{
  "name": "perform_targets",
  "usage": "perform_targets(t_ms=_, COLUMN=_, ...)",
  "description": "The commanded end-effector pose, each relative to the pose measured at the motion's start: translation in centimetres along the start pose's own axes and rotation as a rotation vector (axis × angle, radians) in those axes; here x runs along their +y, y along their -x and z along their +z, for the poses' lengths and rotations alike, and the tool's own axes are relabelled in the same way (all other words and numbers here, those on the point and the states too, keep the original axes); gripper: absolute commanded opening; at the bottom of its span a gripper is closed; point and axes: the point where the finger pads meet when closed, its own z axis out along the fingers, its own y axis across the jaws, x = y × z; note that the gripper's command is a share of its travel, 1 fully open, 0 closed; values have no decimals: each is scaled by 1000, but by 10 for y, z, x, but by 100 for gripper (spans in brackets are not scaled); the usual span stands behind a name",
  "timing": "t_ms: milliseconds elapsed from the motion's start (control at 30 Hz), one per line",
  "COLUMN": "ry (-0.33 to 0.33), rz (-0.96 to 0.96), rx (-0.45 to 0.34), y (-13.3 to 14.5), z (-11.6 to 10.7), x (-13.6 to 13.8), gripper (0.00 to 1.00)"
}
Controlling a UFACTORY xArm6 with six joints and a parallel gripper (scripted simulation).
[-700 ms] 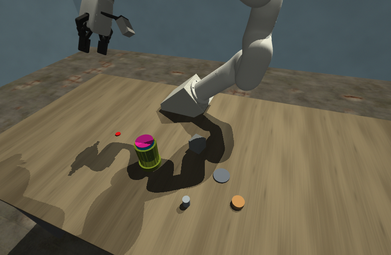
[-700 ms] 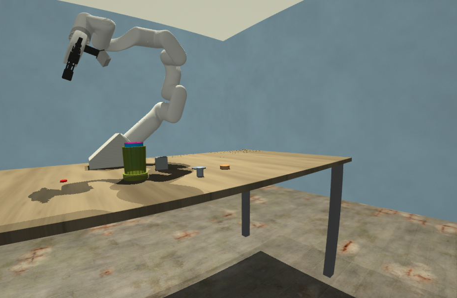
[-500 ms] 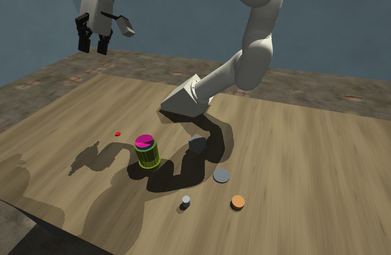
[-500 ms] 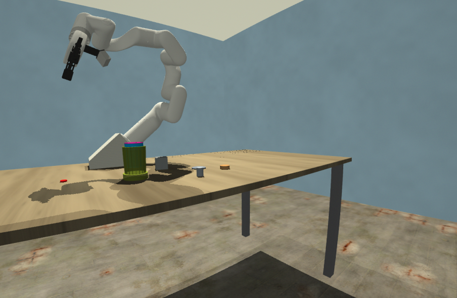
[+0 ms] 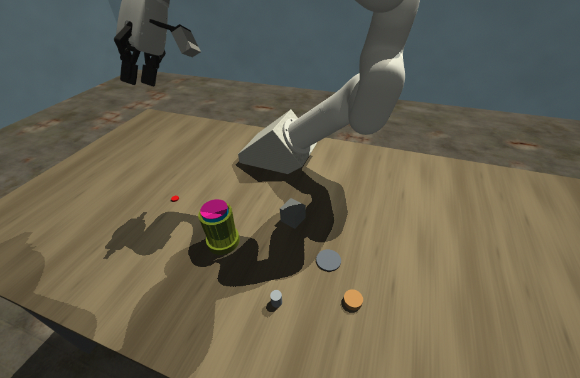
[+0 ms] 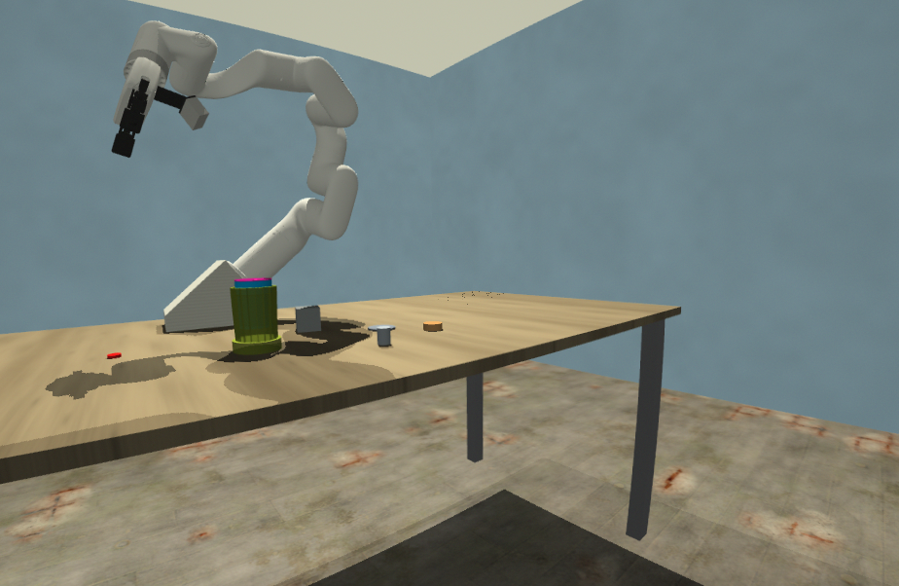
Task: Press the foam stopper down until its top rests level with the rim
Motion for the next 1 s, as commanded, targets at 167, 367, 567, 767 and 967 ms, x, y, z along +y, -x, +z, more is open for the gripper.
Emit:
perform_targets(t_ms=167, ry=-194, rz=78, rx=144, y=-89, z=88, x=39, gripper=0)
perform_targets(t_ms=367, ry=-315, rz=122, rx=196, y=-143, z=131, x=45, gripper=0)
perform_targets(t_ms=567, ry=-405, rz=152, rx=221, y=-206, z=177, x=47, gripper=0)
perform_targets(t_ms=767, ry=-442, rz=163, rx=229, y=-224, z=189, x=43, gripper=0)
perform_targets(t_ms=967, ry=-442, rz=163, rx=229, y=-224, z=189, x=43, gripper=0)
